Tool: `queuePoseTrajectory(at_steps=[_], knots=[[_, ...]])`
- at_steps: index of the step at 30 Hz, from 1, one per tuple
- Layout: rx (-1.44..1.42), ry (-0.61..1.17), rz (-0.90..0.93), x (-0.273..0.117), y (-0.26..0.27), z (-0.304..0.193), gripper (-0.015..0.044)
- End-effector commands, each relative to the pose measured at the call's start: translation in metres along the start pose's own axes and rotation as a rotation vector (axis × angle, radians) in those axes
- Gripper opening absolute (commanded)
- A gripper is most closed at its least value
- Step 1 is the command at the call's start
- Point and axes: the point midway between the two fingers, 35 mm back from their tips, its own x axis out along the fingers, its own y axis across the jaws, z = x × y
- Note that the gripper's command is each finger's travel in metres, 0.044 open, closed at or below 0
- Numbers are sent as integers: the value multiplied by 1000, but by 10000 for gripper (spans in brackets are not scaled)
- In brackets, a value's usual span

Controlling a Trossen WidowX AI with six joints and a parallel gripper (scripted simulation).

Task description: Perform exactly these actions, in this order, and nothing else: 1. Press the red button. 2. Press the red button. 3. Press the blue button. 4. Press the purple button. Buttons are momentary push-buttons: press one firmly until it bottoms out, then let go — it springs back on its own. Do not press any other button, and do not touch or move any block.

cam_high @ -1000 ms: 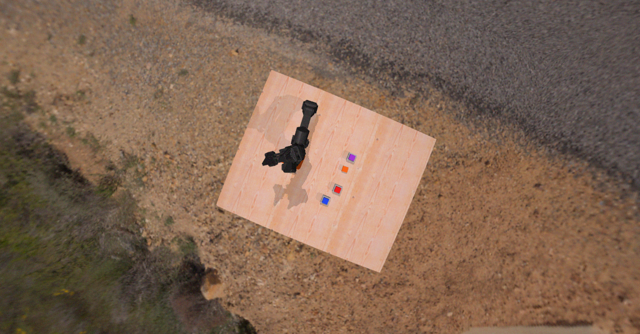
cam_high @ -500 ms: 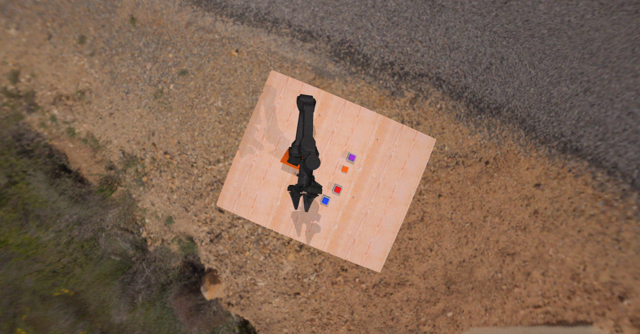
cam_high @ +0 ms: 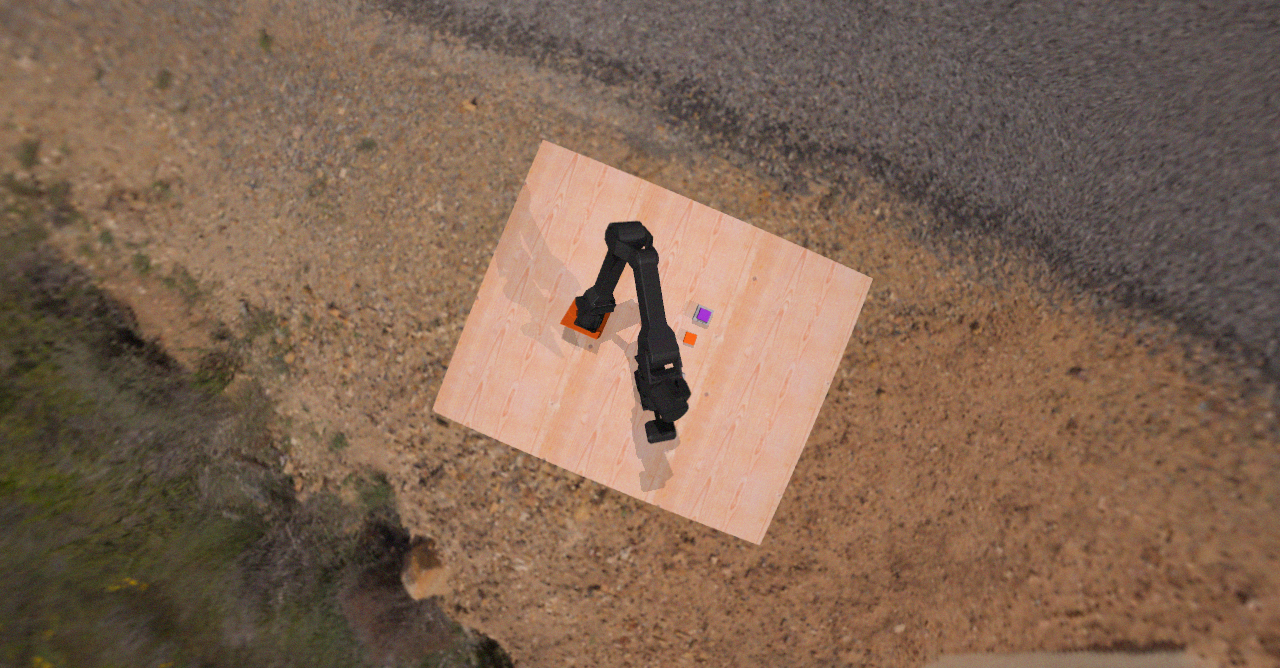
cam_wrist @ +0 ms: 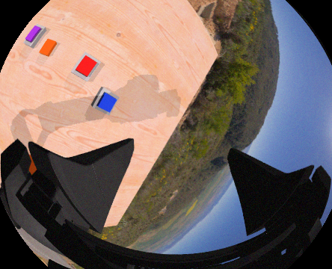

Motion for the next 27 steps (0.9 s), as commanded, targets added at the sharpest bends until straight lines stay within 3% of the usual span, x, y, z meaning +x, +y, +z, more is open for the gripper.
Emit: queuePoseTrajectory(at_steps=[1,7,20,27], knots=[[301,8,472,33,51,50,400],[556,143,803,45,89,83,400],[559,146,806,45,90,83,400],[559,144,808,88,134,89,216]])
